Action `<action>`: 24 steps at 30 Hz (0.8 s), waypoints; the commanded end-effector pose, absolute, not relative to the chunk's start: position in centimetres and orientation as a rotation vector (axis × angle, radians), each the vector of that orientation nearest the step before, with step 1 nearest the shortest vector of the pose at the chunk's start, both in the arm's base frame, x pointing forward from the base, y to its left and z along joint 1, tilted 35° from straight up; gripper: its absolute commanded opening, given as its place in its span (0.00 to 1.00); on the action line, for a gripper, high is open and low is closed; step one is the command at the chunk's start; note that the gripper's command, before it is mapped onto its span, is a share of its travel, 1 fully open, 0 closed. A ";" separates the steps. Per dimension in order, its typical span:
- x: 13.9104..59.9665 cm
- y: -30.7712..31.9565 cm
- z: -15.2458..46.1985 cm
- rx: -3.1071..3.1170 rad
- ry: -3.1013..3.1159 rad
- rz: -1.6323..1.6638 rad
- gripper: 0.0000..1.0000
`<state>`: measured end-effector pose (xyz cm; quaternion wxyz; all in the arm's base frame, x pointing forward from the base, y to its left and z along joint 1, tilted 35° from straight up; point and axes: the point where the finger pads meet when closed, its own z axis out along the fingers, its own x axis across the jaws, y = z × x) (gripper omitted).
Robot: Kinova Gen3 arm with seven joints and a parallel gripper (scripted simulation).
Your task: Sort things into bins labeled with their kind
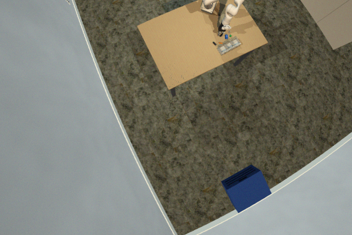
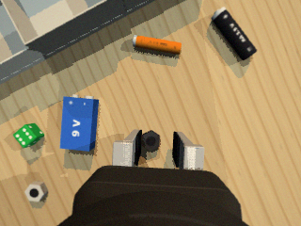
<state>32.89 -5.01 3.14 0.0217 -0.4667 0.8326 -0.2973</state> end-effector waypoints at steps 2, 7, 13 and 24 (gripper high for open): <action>33.8 -4.5 3.2 -1.467 2.542 -0.914 0.64; 33.7 -4.4 3.1 -1.467 2.542 -0.914 0.64; 32.2 -5.2 3.0 -1.427 2.570 -0.919 0.64; 32.5 -5.6 2.4 -1.427 2.570 -0.919 0.64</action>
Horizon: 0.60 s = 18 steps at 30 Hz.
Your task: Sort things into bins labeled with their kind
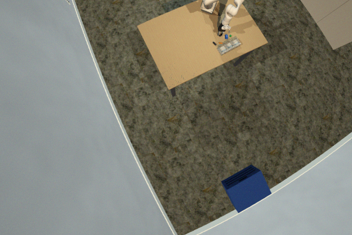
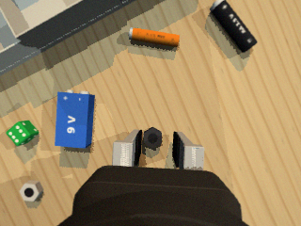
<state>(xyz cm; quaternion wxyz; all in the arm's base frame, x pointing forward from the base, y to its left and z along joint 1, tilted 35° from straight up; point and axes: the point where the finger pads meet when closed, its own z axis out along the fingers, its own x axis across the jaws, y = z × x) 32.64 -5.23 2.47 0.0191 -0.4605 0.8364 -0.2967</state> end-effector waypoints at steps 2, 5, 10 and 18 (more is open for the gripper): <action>34.0 -4.9 2.1 -1.465 2.544 -0.912 0.64; 32.6 -5.8 2.1 -1.427 2.570 -0.919 0.64; 34.0 -5.0 2.0 -1.467 2.543 -0.912 0.64; 34.1 -4.9 1.9 -1.470 2.541 -0.911 0.64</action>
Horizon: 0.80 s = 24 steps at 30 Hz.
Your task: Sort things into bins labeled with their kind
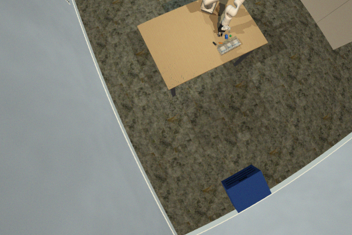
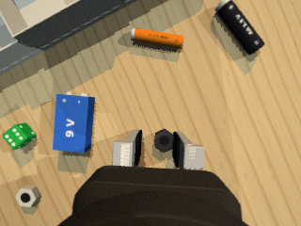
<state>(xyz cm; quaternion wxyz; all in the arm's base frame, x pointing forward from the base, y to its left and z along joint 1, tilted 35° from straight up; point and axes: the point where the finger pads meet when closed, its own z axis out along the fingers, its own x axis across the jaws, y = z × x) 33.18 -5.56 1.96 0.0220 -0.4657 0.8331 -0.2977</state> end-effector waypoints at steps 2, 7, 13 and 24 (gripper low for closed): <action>34.0 -4.9 1.9 -1.468 2.542 -0.912 0.64; 34.0 -4.9 1.9 -1.470 2.541 -0.911 0.34; 34.0 -4.9 1.9 -1.470 2.541 -0.911 0.34; 34.0 -4.9 1.9 -1.470 2.541 -0.911 0.34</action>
